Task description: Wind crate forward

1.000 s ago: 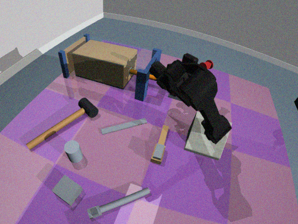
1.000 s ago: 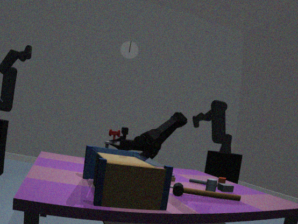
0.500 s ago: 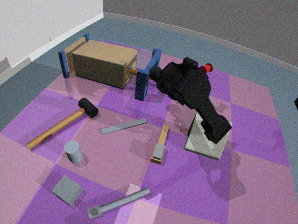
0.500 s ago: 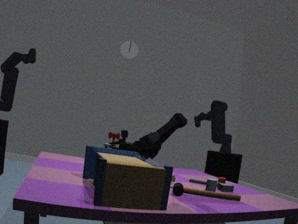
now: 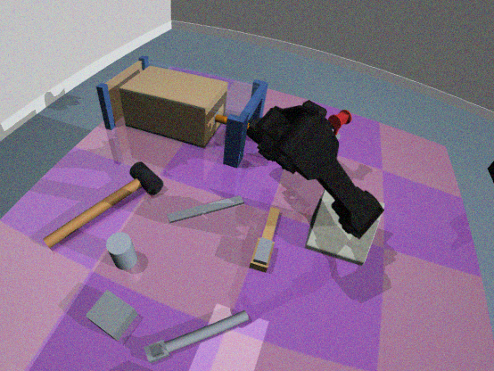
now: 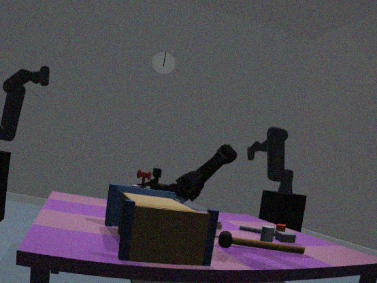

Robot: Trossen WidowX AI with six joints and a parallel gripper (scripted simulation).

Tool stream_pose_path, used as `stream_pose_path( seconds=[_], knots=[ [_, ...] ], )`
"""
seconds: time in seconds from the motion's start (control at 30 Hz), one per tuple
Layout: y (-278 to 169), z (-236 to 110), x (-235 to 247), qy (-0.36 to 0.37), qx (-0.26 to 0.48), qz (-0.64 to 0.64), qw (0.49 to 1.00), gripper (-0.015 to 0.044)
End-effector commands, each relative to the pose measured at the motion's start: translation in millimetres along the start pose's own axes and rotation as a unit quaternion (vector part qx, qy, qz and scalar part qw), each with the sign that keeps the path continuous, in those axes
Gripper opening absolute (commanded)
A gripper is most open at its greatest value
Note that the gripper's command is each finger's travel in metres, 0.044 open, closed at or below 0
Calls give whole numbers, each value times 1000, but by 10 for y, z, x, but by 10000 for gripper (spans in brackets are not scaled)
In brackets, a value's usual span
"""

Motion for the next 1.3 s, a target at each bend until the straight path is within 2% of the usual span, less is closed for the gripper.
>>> stream_pose_path(
  seconds=[0.0,1.27],
  knots=[
    [5,-1,9,-4,0,5,1000,0],
    [50,-66,125,-3,2,6,1000,0]
  ],
)
Point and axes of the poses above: the point midway between the two fingers, 35 mm back from their tips, its own z axis out along the fingers, its own x axis across the jaws, y = z × x, the point moved 9 cm from there along -z, back along the fingers, and after that the axes turned 7 degrees about -z, right-handed, at the moved point
